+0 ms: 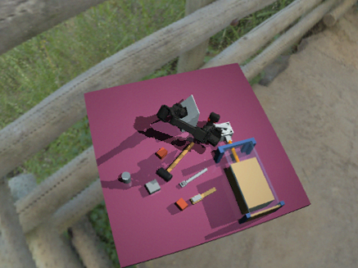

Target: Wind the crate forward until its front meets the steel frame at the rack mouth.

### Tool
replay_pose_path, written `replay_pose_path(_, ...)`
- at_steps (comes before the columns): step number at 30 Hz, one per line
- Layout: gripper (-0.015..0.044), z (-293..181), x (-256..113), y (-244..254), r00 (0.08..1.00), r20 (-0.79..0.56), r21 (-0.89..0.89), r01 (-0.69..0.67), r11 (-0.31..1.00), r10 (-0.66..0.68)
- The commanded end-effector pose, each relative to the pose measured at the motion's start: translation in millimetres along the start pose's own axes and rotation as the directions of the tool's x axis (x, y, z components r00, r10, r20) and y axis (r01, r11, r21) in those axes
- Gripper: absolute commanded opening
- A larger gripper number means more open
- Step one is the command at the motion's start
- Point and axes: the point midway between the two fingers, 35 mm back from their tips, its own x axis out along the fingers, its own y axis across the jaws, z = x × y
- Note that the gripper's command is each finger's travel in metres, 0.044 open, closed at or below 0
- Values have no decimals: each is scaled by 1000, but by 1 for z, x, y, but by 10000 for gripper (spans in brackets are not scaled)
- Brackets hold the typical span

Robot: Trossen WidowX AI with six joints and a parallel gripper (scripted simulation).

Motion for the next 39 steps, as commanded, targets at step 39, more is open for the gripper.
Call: replay_pose_path(39, 440, 13, 89, -32, 345, -33, -432, 842, 324, -938)
